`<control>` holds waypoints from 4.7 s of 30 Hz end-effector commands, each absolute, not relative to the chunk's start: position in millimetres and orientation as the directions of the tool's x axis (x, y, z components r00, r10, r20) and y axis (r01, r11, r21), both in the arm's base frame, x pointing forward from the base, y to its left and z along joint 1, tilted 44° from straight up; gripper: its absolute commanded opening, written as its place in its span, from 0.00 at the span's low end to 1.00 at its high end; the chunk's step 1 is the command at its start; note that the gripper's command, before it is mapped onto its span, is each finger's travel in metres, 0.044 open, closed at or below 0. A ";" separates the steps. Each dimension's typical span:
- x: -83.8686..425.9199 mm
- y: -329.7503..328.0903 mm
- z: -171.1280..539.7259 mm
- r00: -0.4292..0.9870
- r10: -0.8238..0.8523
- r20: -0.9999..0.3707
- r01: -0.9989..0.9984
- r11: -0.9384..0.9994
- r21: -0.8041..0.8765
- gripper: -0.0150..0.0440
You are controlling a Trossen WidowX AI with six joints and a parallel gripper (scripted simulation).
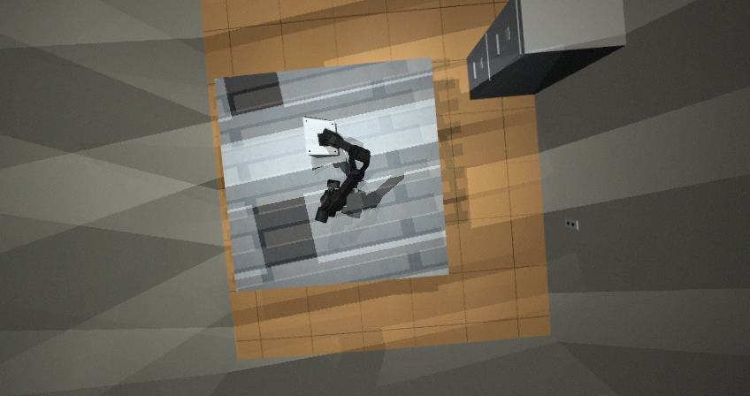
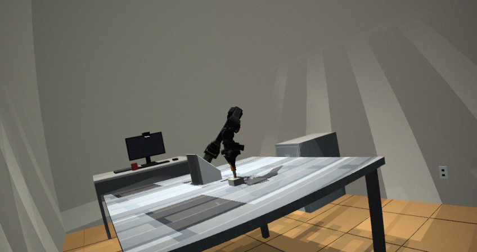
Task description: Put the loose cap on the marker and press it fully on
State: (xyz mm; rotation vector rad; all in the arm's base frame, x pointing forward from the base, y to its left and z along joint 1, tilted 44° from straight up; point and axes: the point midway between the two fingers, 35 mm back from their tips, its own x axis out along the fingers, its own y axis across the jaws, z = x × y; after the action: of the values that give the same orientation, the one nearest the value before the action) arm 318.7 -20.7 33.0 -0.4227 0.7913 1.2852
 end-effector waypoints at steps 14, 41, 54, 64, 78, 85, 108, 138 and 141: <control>318.8 -6.1 19.7 0.071 0.692 -0.719 -0.955 0.256 0.152 0.25; 318.6 -6.8 19.9 0.070 0.688 -0.722 -0.956 0.253 0.149 0.88; 313.3 -59.1 73.5 0.069 0.686 -0.724 -0.956 0.254 0.150 1.00; 313.0 -57.5 71.5 0.069 0.687 -0.723 -0.810 0.462 0.361 0.78; 312.2 -52.7 65.3 0.070 0.690 -0.721 0.056 0.719 0.693 0.25; 312.2 -52.7 65.3 0.070 0.690 -0.721 0.056 0.719 0.693 0.25; 313.2 -40.8 52.9 0.070 0.690 -0.720 0.055 0.718 0.694 0.25; 318.3 -45.7 55.0 0.082 0.683 -0.725 0.052 0.724 0.688 0.25; 315.0 -76.9 87.0 0.081 0.682 -0.727 0.053 0.725 0.687 0.25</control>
State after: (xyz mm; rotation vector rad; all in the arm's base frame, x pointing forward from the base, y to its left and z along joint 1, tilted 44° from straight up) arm 316.2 -45.3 58.5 0.6575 1.4399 0.5331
